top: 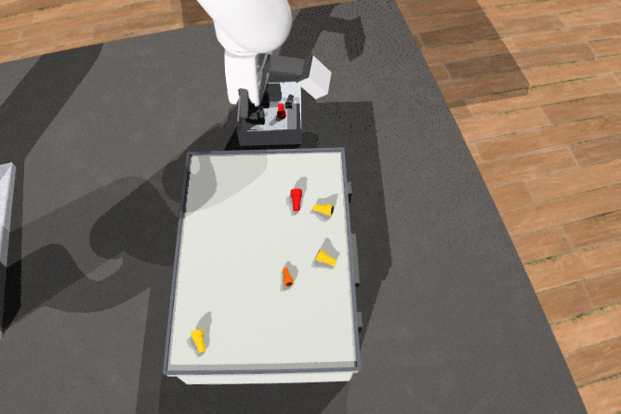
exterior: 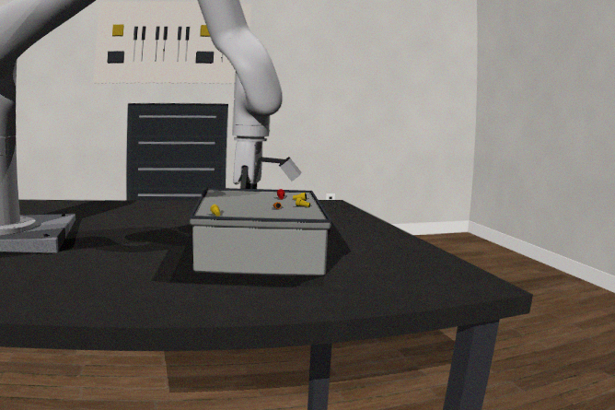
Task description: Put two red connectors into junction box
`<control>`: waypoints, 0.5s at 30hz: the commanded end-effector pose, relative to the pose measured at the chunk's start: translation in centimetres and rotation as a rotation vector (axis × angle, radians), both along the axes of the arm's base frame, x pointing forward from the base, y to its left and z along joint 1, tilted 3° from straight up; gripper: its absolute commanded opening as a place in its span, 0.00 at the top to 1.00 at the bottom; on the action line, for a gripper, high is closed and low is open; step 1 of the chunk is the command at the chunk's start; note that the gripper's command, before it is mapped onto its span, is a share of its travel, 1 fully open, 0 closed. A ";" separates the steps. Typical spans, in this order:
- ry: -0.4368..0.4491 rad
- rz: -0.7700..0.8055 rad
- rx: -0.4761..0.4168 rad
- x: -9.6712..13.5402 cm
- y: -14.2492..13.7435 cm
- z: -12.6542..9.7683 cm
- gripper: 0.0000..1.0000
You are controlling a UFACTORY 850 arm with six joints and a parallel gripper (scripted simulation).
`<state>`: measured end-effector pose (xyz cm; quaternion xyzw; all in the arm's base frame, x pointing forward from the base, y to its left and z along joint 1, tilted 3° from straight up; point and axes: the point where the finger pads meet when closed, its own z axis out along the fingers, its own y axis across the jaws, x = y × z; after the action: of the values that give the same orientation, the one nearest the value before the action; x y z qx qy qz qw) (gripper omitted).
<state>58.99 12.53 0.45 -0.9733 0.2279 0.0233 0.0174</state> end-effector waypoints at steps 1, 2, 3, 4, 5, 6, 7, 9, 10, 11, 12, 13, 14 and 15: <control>-0.004 0.000 0.001 0.3 -0.1 2.6 0.70; -0.004 0.000 0.001 0.3 -0.1 3.8 0.70; -0.004 0.000 0.001 0.4 -0.2 5.3 0.70; -0.004 0.000 0.001 0.4 -0.3 6.8 0.70; -0.004 0.000 0.001 0.5 -0.3 8.4 0.70; -0.004 0.000 0.001 0.5 -0.4 9.9 0.70; -0.004 0.000 0.001 0.6 -0.5 11.3 0.70; -0.004 0.000 0.001 0.6 -0.5 12.5 0.70; -0.004 0.000 0.001 0.6 -0.5 12.5 0.70; -0.004 0.000 0.001 0.6 -0.6 13.4 0.70; -0.004 0.000 0.001 0.6 -0.6 14.0 0.70; -0.004 0.000 0.001 0.7 -0.6 14.4 0.70; -0.004 0.000 0.001 0.7 -0.6 14.5 0.70; -0.004 0.000 0.001 0.7 -0.6 14.6 0.70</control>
<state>59.60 11.92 14.32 -0.9733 0.2278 0.0220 0.0180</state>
